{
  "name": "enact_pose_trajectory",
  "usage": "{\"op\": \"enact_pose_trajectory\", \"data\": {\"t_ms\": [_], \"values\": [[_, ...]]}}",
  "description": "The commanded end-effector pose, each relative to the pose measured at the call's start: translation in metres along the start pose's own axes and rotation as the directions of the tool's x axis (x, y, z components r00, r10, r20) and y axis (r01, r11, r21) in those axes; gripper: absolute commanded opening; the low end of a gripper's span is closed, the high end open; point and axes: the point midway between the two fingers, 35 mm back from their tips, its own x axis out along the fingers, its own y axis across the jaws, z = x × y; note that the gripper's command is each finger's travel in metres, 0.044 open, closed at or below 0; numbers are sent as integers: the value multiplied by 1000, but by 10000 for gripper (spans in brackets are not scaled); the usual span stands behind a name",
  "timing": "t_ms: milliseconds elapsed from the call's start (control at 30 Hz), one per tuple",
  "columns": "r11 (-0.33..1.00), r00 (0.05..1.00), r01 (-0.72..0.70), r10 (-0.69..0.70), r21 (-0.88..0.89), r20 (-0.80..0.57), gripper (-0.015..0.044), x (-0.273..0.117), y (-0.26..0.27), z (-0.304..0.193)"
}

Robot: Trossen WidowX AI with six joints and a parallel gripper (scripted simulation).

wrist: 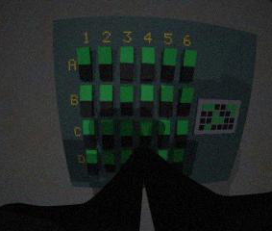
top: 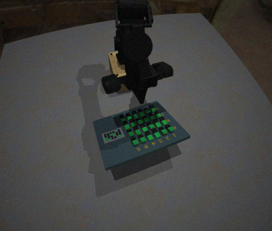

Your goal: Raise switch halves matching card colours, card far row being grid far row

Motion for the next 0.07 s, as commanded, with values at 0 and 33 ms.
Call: {"op": "enact_pose_trajectory", "data": {"t_ms": [0,33], "values": [[1000,1000,-4,4,-3,-1,0,0,0,1],[1000,1000,-4,4,-3,-1,0,0,0,1]]}}
